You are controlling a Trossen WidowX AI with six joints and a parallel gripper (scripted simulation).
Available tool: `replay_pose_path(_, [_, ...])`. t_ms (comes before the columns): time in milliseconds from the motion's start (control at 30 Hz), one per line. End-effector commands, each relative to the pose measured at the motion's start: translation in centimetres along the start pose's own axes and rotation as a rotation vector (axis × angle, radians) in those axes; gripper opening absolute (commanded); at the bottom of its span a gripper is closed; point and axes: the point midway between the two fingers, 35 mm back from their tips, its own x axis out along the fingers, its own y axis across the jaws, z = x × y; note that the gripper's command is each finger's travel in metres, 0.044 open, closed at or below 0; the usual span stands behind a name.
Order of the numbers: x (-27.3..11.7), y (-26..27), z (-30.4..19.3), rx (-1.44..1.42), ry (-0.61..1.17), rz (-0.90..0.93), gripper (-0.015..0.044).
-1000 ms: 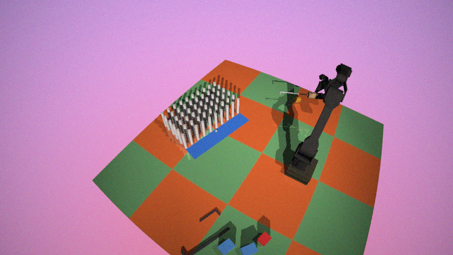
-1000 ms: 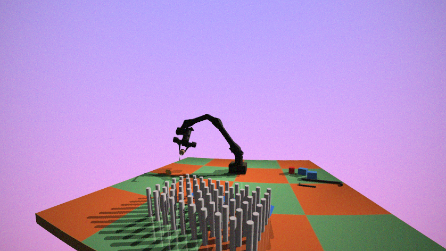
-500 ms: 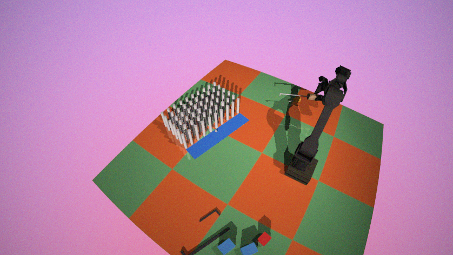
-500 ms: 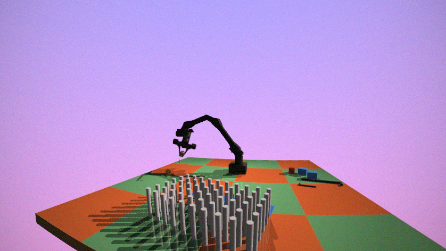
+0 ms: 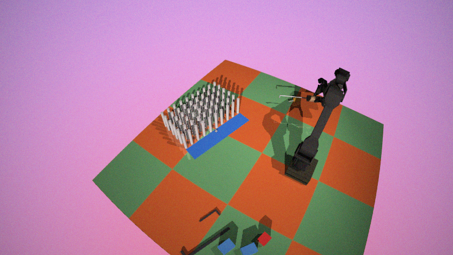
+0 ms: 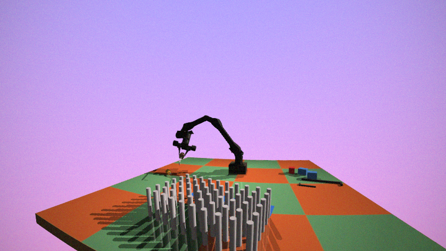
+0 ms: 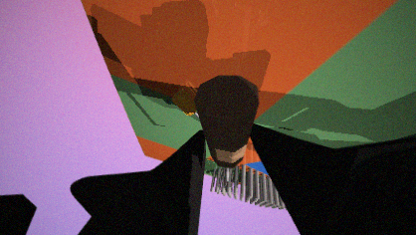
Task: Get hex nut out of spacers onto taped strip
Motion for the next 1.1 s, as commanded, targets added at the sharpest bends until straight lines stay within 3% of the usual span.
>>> replay_pose_path(0, [0.4,-0.1,0.1,0.004,0.007,0.001,0.0])
replay_pose_path(1067, [2.9,-1.0,1.4,0.004,0.007,0.001,0.0])
